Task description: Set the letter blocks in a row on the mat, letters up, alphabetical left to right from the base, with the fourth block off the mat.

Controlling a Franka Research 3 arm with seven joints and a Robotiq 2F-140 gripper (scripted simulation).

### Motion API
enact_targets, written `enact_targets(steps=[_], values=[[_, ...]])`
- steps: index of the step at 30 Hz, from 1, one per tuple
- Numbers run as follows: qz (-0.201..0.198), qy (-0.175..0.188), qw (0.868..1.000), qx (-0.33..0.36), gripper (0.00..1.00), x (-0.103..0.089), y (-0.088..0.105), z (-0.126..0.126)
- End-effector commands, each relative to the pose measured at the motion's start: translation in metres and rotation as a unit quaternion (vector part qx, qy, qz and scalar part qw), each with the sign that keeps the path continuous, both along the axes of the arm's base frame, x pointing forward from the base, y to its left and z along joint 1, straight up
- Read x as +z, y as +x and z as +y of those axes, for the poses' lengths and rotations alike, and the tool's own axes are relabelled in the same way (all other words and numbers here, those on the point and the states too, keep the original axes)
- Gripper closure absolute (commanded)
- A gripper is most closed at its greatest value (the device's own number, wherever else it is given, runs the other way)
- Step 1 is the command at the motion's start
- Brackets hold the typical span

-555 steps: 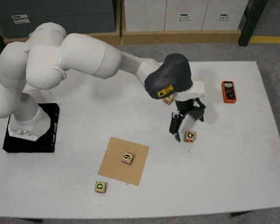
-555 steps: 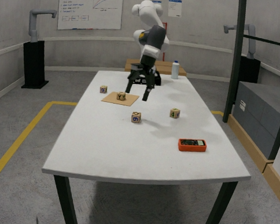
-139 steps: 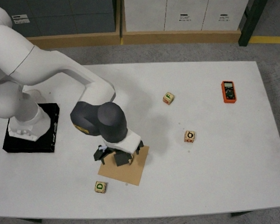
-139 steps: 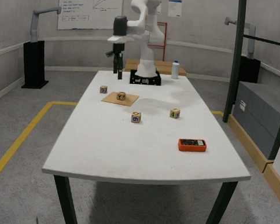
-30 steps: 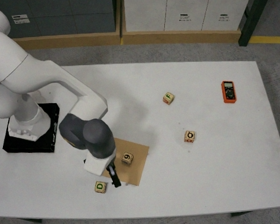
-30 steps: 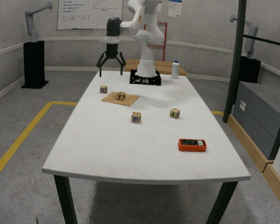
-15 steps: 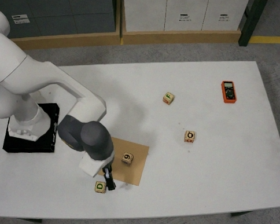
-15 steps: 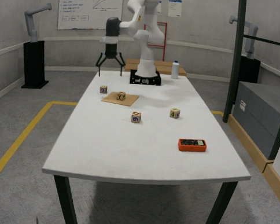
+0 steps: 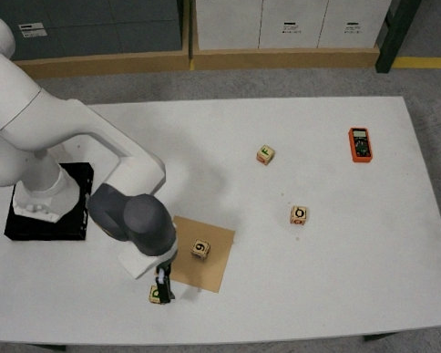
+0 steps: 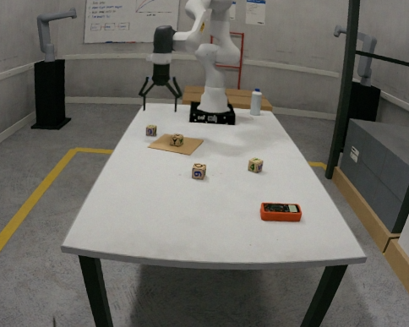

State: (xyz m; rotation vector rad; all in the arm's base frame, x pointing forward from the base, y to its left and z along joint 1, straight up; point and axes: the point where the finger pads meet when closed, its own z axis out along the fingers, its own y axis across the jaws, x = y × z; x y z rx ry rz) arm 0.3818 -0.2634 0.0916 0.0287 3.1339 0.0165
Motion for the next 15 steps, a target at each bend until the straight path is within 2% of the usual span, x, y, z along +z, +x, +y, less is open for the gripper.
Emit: enact_targets(steps=[1,15], values=[[0.0,-0.006,0.998,-0.069,0.0,0.0013,0.0001,-0.002],[0.0,-0.006,0.986,-0.164,0.0,0.0001,-0.0055,-0.0076]])
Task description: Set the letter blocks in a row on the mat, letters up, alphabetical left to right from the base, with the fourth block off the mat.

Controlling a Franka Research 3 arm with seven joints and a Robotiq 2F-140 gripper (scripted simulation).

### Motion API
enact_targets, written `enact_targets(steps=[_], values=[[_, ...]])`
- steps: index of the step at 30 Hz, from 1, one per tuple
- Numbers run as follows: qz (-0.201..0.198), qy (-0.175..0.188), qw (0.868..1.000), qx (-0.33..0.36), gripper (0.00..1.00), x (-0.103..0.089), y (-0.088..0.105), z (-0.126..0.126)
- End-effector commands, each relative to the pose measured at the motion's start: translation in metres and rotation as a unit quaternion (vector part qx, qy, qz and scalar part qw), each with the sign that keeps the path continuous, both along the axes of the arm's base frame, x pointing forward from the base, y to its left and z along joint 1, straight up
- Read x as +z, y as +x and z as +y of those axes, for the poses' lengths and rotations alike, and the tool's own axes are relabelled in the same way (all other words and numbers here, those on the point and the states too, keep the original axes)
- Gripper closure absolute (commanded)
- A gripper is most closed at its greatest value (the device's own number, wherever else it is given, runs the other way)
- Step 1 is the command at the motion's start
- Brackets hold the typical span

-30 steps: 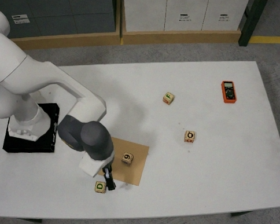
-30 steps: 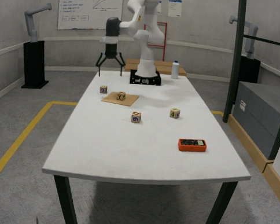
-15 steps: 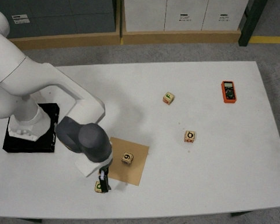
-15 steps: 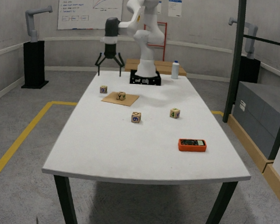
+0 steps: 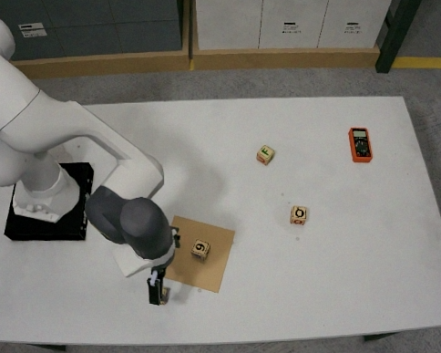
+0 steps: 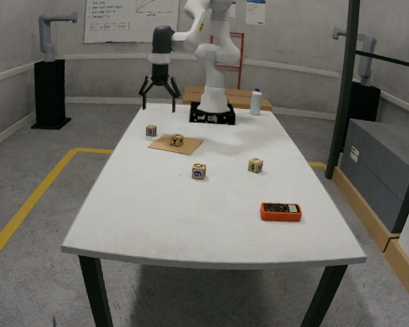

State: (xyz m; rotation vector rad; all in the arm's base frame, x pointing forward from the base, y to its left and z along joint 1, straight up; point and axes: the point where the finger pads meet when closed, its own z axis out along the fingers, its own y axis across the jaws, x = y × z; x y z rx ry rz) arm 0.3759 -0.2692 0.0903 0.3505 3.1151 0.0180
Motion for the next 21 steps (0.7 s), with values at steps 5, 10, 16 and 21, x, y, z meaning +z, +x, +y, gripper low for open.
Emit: enact_targets(steps=[5,10,16,21], values=[[0.0,-0.006,0.995,-0.097,0.0,0.001,-0.0017,-0.0038],[0.0,-0.006,0.991,-0.132,0.0,0.0005,-0.0038,-0.0058],[0.001,-0.006,0.985,-0.171,0.0,0.0,-0.0062,-0.008],[0.001,-0.006,0.978,-0.206,0.0,-0.0005,-0.0084,-0.01]])
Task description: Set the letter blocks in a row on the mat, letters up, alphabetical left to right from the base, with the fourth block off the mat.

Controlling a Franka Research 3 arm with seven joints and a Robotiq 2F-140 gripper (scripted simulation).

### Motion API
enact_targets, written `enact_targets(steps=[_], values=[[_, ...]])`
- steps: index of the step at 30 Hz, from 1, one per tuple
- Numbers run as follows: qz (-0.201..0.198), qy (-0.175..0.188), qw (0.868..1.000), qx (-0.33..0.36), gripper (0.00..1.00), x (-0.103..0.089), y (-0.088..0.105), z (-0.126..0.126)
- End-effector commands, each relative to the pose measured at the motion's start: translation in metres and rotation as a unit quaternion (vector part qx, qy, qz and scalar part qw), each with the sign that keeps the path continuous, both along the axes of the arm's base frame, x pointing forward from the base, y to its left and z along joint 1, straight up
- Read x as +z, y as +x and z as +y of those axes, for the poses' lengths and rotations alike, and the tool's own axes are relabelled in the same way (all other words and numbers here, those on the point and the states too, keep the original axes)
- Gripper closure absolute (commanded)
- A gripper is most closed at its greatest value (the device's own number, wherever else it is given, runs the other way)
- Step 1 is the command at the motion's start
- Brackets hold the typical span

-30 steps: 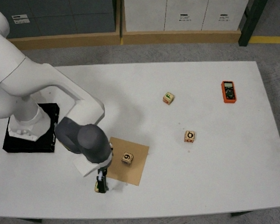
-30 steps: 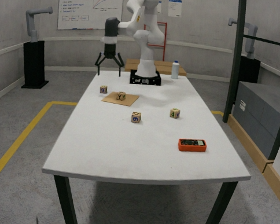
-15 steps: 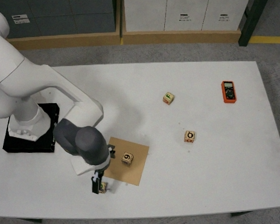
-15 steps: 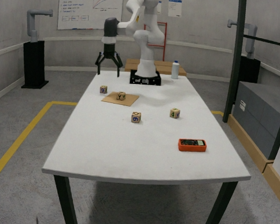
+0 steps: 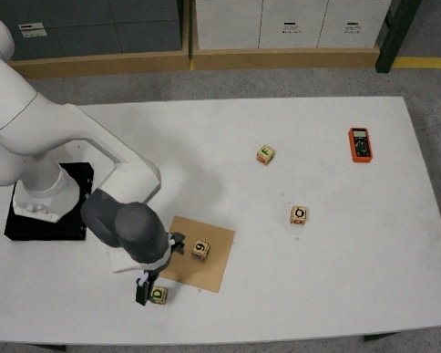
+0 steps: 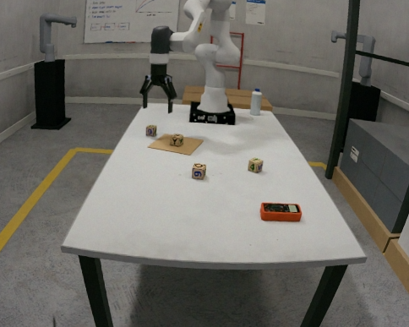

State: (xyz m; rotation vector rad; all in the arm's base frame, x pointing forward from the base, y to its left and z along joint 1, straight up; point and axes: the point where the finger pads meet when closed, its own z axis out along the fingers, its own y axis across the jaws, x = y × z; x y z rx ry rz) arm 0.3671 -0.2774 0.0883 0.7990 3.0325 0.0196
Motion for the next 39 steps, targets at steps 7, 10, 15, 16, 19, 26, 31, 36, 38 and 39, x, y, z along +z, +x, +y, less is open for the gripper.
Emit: enact_targets(steps=[7,10,15,16,19,26,31,36,38,39], values=[[0.001,-0.007,0.995,-0.104,0.0,0.001,-0.002,-0.004],[0.001,-0.006,0.991,-0.13,0.0,0.001,-0.004,-0.006],[0.001,-0.006,0.986,-0.165,0.0,0.0,-0.006,-0.007],[0.001,-0.006,0.985,-0.172,0.0,0.0,-0.006,-0.008],[0.001,-0.006,0.981,-0.193,0.0,0.0,-0.008,-0.009],[0.001,-0.006,0.971,-0.238,0.0,-0.001,-0.011,-0.011],[0.001,-0.005,0.962,-0.272,0.0,-0.001,-0.013,-0.013],[0.002,-0.005,0.952,-0.306,0.0,-0.002,-0.015,-0.015],[0.002,-0.005,0.948,-0.319,0.0,-0.002,-0.016,-0.016],[0.002,-0.005,0.945,-0.326,0.0,-0.002,-0.017,-0.016]])
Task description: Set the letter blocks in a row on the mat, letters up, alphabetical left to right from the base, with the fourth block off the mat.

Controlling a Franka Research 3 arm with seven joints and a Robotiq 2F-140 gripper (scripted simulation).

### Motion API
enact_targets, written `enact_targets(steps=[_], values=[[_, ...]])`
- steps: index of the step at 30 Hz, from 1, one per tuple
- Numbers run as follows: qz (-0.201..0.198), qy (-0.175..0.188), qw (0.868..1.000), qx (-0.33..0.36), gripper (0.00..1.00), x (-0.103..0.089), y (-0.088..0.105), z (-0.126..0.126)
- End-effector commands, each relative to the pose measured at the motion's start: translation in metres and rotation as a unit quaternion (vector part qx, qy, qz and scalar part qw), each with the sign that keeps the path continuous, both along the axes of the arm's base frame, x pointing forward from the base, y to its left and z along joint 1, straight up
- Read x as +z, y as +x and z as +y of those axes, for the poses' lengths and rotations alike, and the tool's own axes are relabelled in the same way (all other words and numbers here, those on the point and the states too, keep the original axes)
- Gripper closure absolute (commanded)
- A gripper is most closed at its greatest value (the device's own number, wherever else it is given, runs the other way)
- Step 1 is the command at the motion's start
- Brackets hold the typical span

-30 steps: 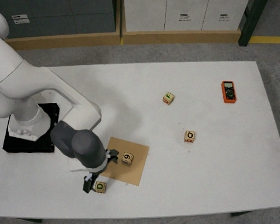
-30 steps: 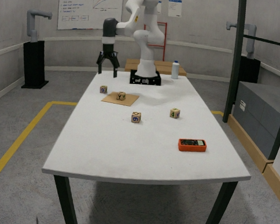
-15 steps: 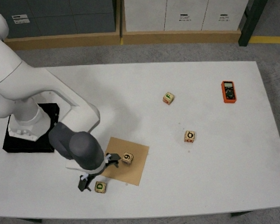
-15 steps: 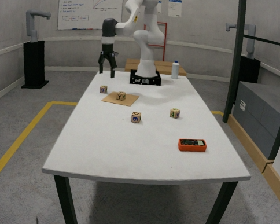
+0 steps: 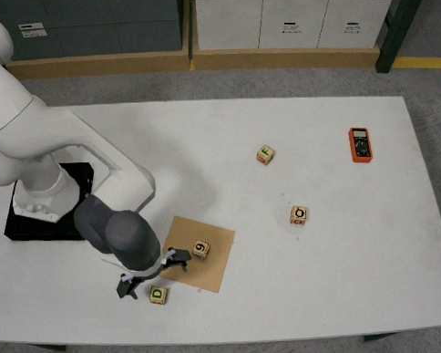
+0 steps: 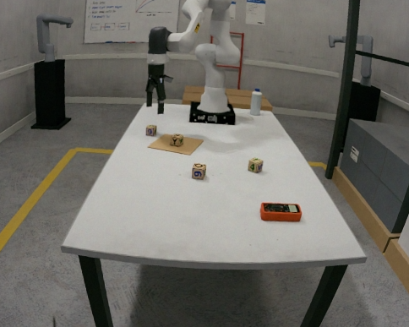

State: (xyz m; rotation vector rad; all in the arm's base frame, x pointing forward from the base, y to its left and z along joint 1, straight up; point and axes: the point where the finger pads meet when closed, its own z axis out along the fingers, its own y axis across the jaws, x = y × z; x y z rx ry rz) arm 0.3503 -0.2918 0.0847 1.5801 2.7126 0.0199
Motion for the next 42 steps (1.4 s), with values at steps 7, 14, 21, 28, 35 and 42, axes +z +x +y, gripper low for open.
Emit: enact_targets(steps=[7,14,21,28,35,42], values=[[0.001,-0.007,0.994,-0.109,0.0,0.001,-0.003,-0.004],[0.001,-0.006,0.987,-0.158,0.0,0.0,-0.006,-0.007],[0.002,-0.006,0.979,-0.204,0.0,-0.001,-0.009,-0.009],[0.002,-0.006,0.968,-0.252,0.0,-0.001,-0.012,-0.012],[0.002,-0.006,0.954,-0.3,0.0,-0.002,-0.015,-0.014],[0.002,-0.005,0.944,-0.329,0.0,-0.002,-0.018,-0.016]])
